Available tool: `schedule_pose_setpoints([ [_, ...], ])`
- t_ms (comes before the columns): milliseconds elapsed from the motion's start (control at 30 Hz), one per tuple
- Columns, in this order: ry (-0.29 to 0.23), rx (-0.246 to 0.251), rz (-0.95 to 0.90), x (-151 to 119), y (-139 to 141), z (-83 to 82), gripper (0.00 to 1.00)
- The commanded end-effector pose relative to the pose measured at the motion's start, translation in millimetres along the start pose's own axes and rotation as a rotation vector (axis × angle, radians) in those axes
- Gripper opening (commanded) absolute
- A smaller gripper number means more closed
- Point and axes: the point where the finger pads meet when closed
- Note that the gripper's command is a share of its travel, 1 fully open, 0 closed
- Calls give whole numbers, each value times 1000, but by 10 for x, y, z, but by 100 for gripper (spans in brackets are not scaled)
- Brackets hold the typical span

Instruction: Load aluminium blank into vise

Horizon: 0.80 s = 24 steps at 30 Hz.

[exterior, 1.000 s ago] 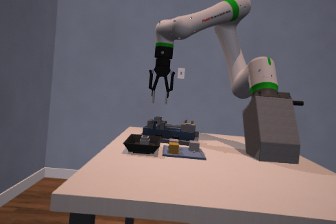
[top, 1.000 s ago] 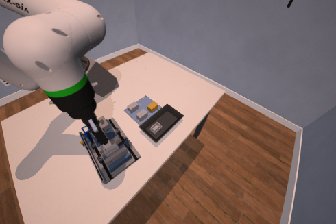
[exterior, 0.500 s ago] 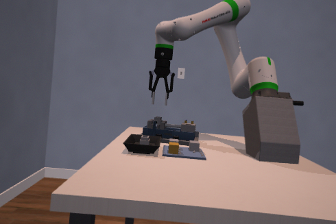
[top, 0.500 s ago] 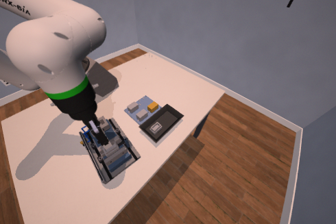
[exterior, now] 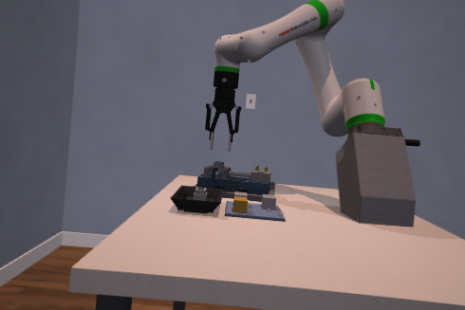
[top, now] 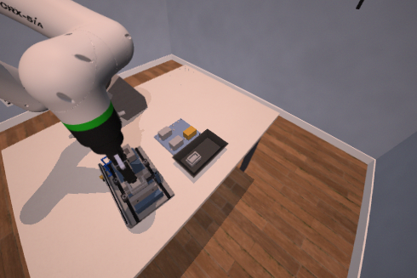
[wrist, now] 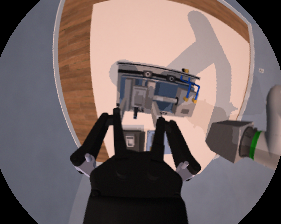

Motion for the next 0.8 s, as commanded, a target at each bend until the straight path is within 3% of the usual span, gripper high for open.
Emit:
schedule_pose_setpoints([
  [0, 0, 1, 0, -1, -2, 46, 40],
  [767, 0, 1, 0, -2, -3, 333, 40],
])
Point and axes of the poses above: the point where the finger pads meet when closed, its own z axis out along the fingers, its own y axis across the jaws, x = y × z
